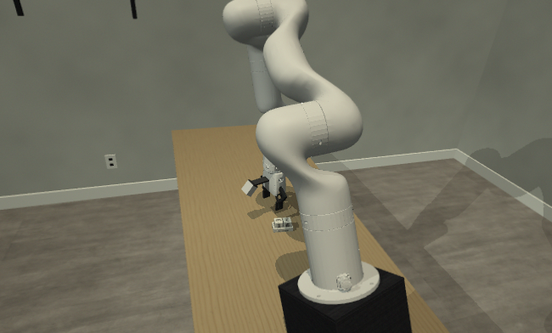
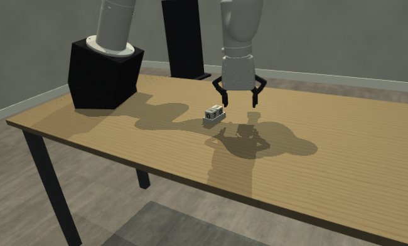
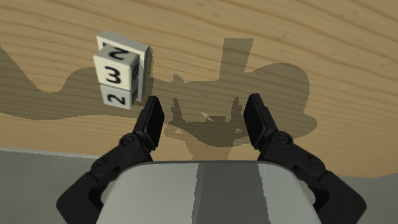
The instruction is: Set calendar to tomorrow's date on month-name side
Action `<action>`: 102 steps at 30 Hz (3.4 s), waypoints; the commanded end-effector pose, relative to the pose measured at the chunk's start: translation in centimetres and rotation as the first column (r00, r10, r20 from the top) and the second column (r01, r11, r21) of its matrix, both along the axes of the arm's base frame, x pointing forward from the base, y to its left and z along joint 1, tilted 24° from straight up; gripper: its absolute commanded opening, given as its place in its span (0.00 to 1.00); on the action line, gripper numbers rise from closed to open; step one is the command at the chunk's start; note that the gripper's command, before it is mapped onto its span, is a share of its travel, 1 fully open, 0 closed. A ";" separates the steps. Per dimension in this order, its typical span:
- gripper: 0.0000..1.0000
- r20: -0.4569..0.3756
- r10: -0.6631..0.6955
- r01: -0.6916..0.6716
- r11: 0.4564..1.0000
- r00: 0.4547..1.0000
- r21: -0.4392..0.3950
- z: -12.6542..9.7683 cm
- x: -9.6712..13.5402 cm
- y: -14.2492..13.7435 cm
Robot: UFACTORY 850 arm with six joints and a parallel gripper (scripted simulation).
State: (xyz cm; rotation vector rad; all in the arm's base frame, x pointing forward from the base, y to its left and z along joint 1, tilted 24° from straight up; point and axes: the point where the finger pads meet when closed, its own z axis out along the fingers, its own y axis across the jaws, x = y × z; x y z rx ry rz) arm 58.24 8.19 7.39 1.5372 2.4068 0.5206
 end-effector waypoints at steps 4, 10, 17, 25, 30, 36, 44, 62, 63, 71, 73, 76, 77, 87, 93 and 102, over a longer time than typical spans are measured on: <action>1.00 -0.026 -0.050 0.051 0.998 0.998 0.035 -0.1 0.2 -1.3; 1.00 -0.058 -0.177 0.182 0.980 0.982 0.084 -0.2 0.3 -1.5; 1.00 -0.078 -0.245 0.253 0.961 0.966 0.109 -0.5 0.6 -3.9; 1.00 -0.119 -0.363 0.379 0.913 0.924 0.151 -0.5 0.6 -4.2; 1.00 -0.156 -0.455 0.478 0.860 0.877 0.180 -0.7 0.7 -5.2; 1.00 -0.158 -0.460 0.483 0.856 0.874 0.182 -0.9 0.9 -6.6; 1.00 -0.219 -0.582 0.621 0.753 0.783 0.217 -0.9 0.9 -6.9; 1.00 -0.247 -0.629 0.675 0.701 0.737 0.228 -2.4 1.7 -9.1; 1.00 -0.247 -0.629 0.675 0.701 0.737 0.228 -2.6 1.8 -9.0; 1.00 -0.247 -0.629 0.675 0.701 0.737 0.228 -3.6 2.2 -8.9; 1.00 -0.247 -0.629 0.675 0.701 0.737 0.228 -3.6 2.2 -8.9; 1.00 -0.247 -0.629 0.675 0.701 0.737 0.228 -3.6 2.2 -8.9; 1.00 -0.247 -0.629 0.675 0.701 0.737 0.228 -3.6 2.2 -8.9; 1.00 -0.247 -0.629 0.675 0.701 0.737 0.228 -3.6 2.2 -8.9; 1.00 -0.247 -0.629 0.675 0.701 0.737 0.228 -3.6 2.2 -8.9; 1.00 -0.247 -0.629 0.675 0.701 0.737 0.228 -3.6 2.2 -8.9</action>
